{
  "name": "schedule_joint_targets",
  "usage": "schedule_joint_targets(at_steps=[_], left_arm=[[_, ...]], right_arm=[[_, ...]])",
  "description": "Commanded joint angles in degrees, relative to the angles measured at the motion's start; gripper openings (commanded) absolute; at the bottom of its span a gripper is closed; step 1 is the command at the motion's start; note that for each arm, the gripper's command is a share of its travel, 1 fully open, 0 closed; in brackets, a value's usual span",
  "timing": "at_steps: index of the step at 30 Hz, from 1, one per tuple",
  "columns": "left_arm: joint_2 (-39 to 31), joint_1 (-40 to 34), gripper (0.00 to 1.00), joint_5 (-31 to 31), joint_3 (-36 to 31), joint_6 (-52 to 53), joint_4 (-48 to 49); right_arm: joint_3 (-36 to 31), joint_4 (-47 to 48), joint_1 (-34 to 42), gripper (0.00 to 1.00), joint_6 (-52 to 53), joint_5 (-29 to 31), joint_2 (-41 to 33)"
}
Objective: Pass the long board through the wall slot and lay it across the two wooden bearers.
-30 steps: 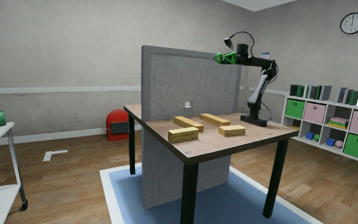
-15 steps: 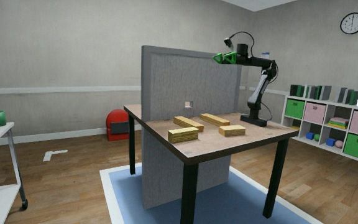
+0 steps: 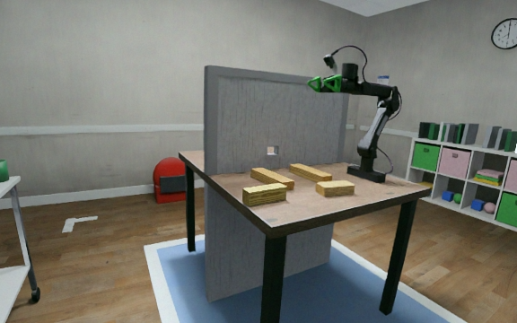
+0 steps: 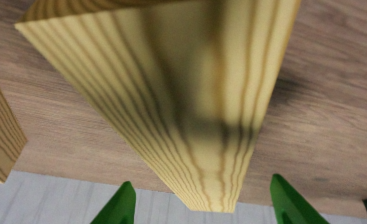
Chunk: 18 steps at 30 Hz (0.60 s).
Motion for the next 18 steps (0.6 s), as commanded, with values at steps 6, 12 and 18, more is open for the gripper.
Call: schedule_joint_targets(at_steps=[6,12,18], left_arm=[[-0.63,0.25,1.0,-0.2,2.52,-0.45,1.08],[-0.63,0.25,1.0,-0.2,2.52,-0.45,1.08],[-0.63,0.25,1.0,-0.2,2.52,-0.45,1.08]], right_arm=[[8.56,-10.61,1.93,0.78,0.61,3.63,2.98],[11.08,-11.63,1.36,0.78,0.73,4.03,2.69],[8.93,-6.52,2.55,0.78,0.74,2.37,2.39]])
